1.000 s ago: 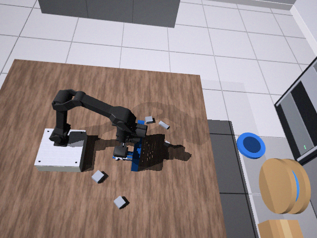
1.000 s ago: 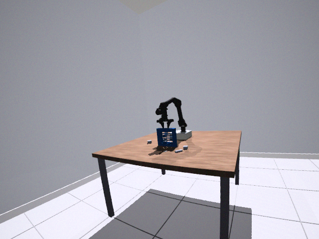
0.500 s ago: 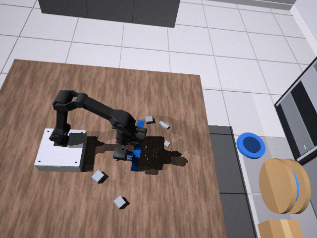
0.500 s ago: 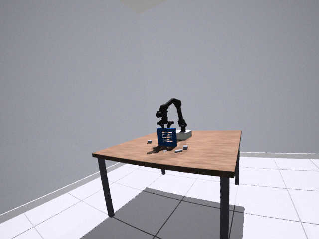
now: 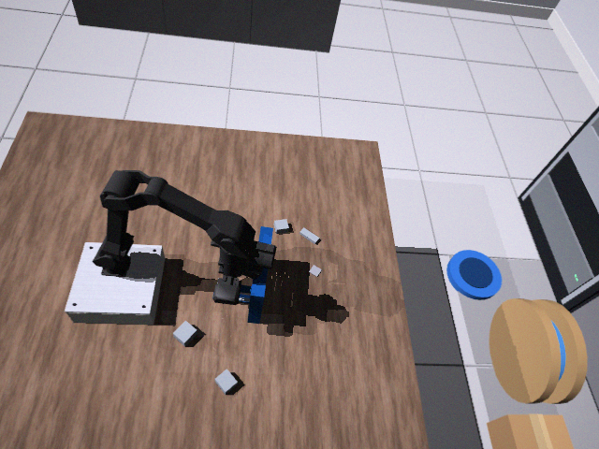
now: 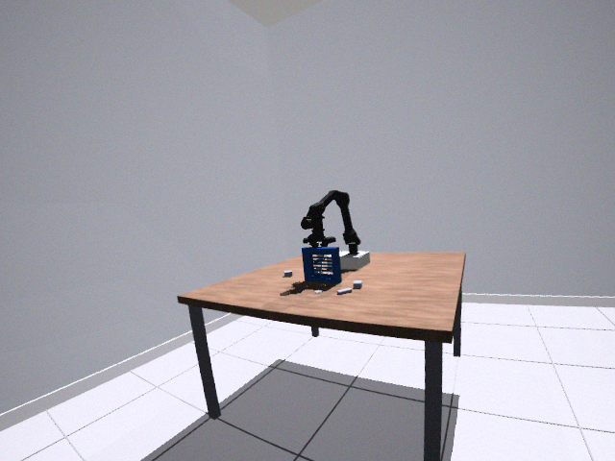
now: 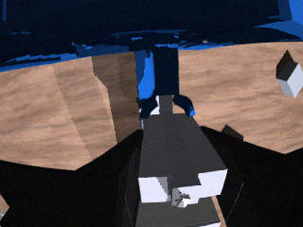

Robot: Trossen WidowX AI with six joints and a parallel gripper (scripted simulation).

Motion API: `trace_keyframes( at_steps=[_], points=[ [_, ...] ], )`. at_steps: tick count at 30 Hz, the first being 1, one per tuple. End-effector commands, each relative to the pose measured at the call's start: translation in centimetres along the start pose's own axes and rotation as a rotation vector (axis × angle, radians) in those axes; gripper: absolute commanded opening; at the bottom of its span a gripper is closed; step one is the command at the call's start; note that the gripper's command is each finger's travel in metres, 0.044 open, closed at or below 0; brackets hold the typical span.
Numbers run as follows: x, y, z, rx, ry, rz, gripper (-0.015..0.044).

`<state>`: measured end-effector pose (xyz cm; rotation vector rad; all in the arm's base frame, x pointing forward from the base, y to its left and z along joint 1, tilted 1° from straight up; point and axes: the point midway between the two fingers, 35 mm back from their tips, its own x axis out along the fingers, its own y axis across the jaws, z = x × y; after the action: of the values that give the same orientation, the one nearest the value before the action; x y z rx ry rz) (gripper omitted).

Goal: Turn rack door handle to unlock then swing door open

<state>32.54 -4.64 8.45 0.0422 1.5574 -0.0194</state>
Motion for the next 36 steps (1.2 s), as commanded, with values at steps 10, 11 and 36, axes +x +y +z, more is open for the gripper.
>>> trace_keyframes(
  at_steps=[10, 11, 36],
  points=[
    [0.14, -0.01, -0.05, -0.001, 0.003, -0.001, 0.0030],
    [0.14, -0.01, -0.05, -0.001, 0.003, -0.001, 0.0023],
    [0.14, -0.01, -0.05, 0.909, 0.002, -0.002, 0.0009]
  ],
)
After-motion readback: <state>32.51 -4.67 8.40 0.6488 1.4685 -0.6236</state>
